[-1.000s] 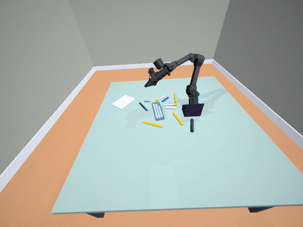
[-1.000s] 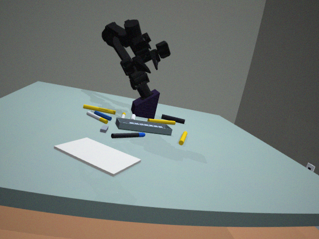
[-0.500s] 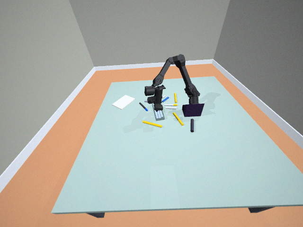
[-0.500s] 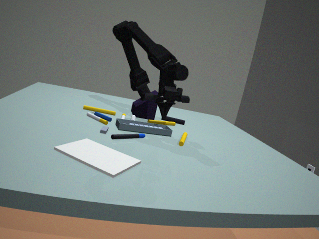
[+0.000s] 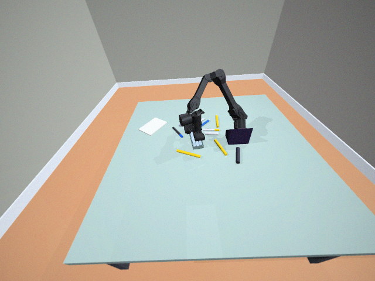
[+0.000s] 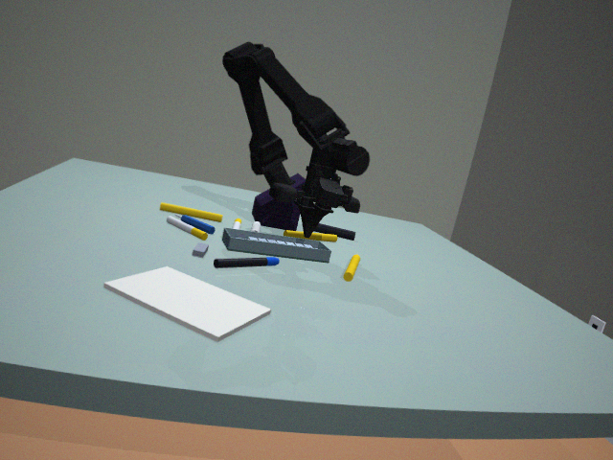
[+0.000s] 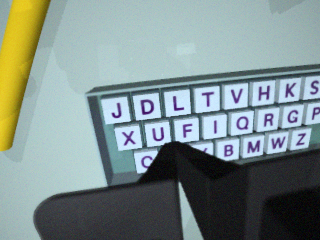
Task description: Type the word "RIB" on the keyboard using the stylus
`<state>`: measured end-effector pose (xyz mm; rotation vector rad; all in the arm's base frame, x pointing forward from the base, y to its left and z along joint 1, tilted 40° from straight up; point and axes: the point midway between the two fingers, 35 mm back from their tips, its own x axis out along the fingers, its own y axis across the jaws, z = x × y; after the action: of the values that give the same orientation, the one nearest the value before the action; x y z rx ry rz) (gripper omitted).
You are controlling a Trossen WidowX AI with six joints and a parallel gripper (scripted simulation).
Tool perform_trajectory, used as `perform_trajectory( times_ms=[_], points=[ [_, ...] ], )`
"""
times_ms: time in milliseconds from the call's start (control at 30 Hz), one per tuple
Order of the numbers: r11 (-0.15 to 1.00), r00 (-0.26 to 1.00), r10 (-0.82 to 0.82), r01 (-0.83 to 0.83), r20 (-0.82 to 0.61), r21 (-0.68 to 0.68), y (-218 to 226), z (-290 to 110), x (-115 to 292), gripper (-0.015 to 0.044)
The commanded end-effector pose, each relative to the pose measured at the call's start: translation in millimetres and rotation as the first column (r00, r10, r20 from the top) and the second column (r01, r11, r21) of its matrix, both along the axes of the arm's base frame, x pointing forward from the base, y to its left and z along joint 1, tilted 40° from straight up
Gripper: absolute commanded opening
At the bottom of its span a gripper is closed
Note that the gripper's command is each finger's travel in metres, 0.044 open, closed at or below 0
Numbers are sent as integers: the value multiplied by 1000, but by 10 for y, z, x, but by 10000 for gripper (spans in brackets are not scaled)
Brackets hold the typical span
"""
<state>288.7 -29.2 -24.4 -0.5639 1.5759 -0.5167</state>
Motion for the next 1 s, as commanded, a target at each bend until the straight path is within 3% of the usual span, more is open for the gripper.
perform_trajectory(
  times_ms=[0,400,600,967],
  points=[
    [1000,1000,-13,13,13,-10,-378,315,22,0],
    [1000,1000,-14,14,13,-12,-493,409,18,0],
    [1000,1000,-14,14,13,-17,-1020,853,38,0],
    [1000,1000,-14,14,13,-17,-1010,845,25,0]
  ],
)
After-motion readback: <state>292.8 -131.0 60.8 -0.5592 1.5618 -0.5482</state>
